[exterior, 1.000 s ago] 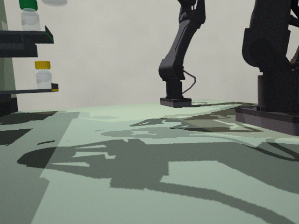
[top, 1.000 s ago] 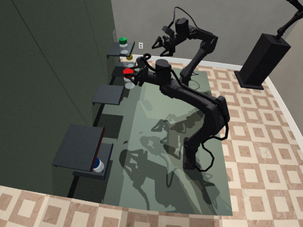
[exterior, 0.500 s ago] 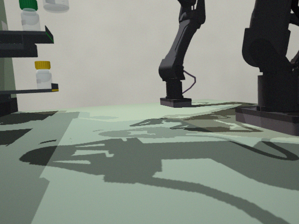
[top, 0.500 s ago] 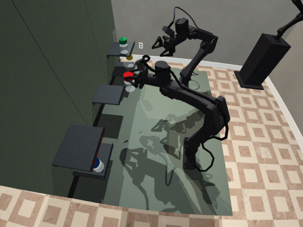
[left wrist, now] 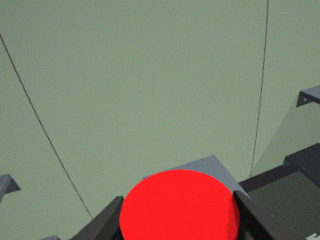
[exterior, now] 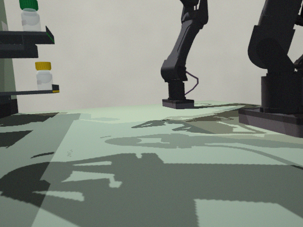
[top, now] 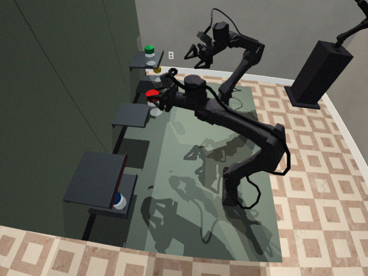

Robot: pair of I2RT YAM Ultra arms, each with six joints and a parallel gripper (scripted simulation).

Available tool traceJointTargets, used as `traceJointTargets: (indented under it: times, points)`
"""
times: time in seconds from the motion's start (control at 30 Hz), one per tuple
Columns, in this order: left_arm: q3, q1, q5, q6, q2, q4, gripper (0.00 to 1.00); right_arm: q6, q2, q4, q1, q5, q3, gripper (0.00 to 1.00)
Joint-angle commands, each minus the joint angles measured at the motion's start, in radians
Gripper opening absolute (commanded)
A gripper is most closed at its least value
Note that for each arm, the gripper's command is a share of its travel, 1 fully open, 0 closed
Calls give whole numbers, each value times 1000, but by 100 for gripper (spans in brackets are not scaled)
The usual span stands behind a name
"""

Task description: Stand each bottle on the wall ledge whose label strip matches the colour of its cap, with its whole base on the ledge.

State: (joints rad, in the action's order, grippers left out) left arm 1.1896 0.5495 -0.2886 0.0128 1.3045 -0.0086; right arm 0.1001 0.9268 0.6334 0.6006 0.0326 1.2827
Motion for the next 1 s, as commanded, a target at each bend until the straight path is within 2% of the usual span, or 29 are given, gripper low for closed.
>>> traceJointTargets:
  times: [0.0, 0.13, 0.2, 0.23, 0.4, 0.7, 0.77, 0.8, 0.97]
  points:
    - [7, -117, 215, 14, -104, -18, 49, 1, -8, 4, 8, -9, 27, 87]
    - [-1, -304, 407, 19, -139, -45, 49, 1, -8, 4, 8, -9, 27, 87]
    - [-1, -304, 407, 19, -139, -45, 49, 1, -8, 4, 8, -9, 27, 87]
    - [3, -383, 484, 20, -130, -38, 49, 1, -8, 4, 8, -9, 27, 87]
    - [31, -627, 703, 42, -108, -45, 49, 1, -8, 4, 8, -9, 27, 87]
    - [141, -1089, 1048, 91, 35, -44, 49, 1, -8, 4, 8, -9, 27, 87]
    - [141, -1089, 1048, 91, 35, -44, 49, 1, -8, 4, 8, -9, 27, 87]
    - [174, -1129, 1094, 95, 70, -49, 49, 1, -8, 4, 8, -9, 27, 87]
    - [248, -1219, 1162, 108, 150, -58, 49, 1, -8, 4, 8, -9, 27, 87]
